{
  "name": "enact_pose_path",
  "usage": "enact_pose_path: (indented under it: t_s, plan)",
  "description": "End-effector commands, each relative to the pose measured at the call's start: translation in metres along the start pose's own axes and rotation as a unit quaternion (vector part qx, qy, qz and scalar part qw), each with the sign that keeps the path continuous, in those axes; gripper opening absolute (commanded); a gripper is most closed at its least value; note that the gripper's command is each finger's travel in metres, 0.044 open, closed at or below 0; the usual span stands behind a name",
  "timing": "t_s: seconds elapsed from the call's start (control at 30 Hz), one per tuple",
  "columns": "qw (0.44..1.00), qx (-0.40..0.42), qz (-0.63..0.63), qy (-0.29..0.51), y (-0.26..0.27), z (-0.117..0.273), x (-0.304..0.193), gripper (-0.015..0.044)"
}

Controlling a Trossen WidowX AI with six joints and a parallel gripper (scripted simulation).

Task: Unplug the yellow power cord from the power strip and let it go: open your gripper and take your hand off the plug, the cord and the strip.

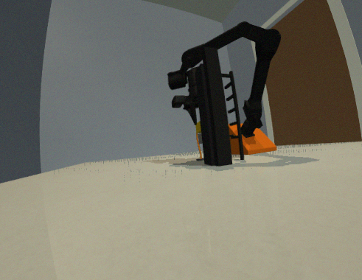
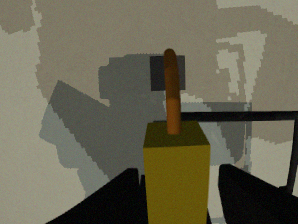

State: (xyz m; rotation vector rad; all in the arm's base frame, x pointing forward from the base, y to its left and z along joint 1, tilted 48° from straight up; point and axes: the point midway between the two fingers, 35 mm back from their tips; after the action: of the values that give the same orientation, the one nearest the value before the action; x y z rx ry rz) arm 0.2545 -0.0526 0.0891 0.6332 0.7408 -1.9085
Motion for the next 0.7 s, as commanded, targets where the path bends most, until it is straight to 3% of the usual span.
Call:
enact_pose_path:
  t_s: [0.0,0.1,0.37,0.67]
  plan:
    - [1.0,0.0,0.0,0.0,0.0,0.0,0.0,0.0134]
    - [1.0,0.0,0.0,0.0,0.0,0.0,0.0,0.0055]
    - [1.0,0.0,0.0,0.0,0.0,0.0,0.0,0.0002]
    - [1.0,0.0,-0.001,-0.001,0.0039,0.0004,0.0098,0.0]
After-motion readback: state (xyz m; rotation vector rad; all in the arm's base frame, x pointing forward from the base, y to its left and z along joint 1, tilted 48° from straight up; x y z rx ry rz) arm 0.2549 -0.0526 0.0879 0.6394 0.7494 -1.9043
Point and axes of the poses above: the point midway between the two fingers, 35 mm back from their tips, its own z axis back along the fingers, its own y axis across the jaws, x = y × z, and after that the axes turned 15 degrees about -z, right-handed
